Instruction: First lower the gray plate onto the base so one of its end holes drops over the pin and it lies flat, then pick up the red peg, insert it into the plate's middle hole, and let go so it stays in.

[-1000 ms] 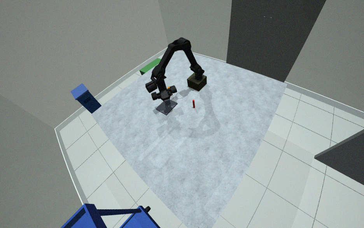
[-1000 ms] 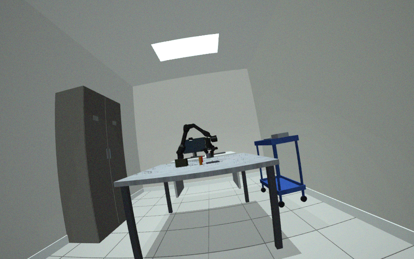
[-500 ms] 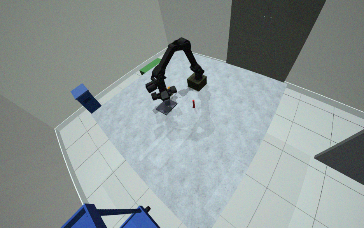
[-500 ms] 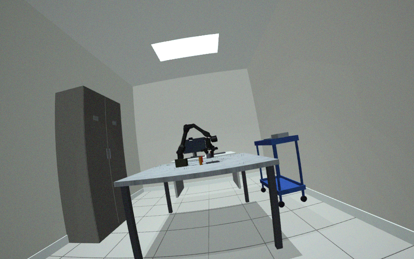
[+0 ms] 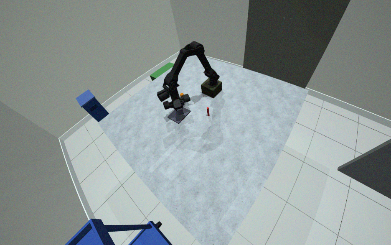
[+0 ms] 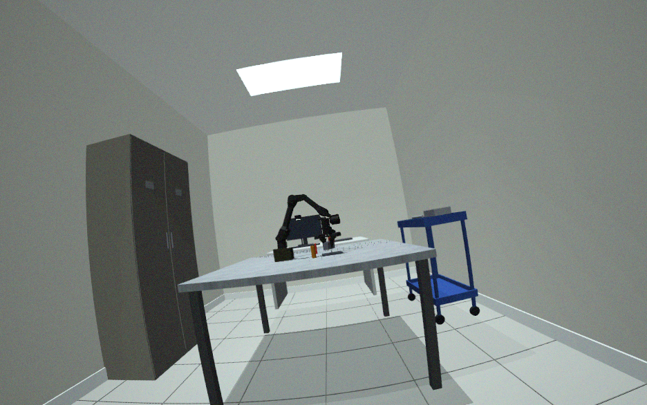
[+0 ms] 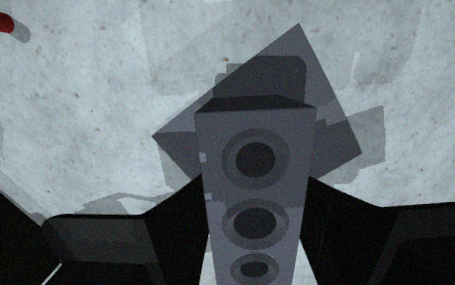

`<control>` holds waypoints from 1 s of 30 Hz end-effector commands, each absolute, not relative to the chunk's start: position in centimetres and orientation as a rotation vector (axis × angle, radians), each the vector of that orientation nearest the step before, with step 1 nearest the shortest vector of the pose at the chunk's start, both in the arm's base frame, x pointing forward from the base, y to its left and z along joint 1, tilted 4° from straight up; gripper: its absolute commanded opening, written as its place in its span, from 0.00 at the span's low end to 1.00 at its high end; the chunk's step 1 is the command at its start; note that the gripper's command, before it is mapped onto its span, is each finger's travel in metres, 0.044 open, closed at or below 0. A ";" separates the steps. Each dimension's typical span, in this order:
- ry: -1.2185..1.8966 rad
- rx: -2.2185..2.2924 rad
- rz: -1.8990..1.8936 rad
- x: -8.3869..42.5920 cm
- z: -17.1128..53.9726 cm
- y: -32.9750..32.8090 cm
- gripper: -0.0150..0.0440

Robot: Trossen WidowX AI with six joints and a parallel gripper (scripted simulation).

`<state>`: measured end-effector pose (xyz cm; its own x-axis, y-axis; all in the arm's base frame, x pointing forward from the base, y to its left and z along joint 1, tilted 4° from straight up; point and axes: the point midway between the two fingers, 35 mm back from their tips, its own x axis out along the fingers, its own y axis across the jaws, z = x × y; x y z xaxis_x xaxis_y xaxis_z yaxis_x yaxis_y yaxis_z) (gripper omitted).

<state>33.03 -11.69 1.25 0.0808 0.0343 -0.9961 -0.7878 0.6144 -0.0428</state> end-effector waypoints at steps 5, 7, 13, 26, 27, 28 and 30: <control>1.366 -0.697 0.705 33.0 -0.3 -11.5 0.25; 1.366 -0.697 0.705 33.0 -0.6 -11.5 0.25; 1.366 -0.697 0.705 33.0 -1.2 -11.5 0.25; 1.363 -0.707 0.701 33.2 -0.7 -11.6 0.48; 1.363 -0.707 0.701 33.2 -0.7 -11.6 0.52; 1.363 -0.707 0.701 33.2 -0.7 -11.6 0.57; 1.363 -0.707 0.701 33.2 -0.7 -11.6 0.65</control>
